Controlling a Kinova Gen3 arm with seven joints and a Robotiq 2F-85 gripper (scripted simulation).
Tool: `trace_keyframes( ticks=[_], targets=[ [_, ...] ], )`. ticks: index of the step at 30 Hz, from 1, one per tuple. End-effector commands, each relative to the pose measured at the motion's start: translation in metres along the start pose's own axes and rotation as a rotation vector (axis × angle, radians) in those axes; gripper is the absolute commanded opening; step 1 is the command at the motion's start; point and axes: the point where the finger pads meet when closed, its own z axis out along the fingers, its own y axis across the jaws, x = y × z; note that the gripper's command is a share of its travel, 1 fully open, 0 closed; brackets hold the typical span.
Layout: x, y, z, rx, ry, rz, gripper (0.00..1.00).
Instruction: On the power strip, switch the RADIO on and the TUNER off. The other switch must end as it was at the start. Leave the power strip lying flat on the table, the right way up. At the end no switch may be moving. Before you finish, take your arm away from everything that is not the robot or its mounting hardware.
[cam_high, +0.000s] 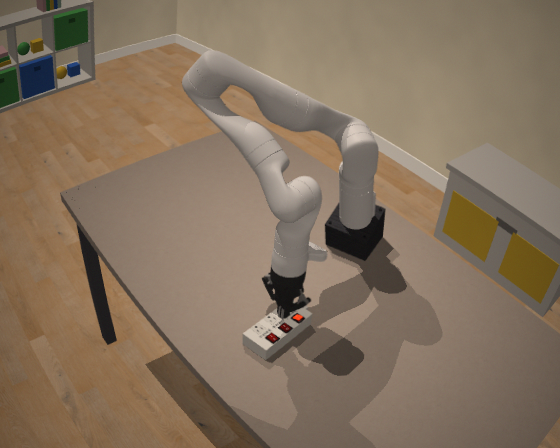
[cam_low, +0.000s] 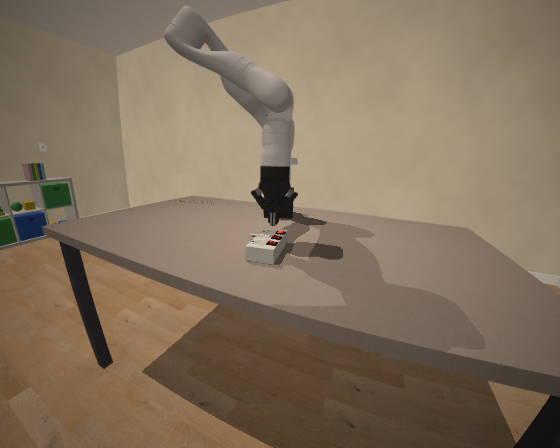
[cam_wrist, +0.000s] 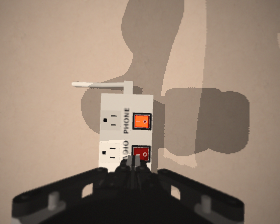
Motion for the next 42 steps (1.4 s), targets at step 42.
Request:
trace_keyframes(
  ticks=[42],
  targets=[
    [0.002, 0.003, 0.024, -0.003, 0.004, -0.004, 0.0]
  ],
)
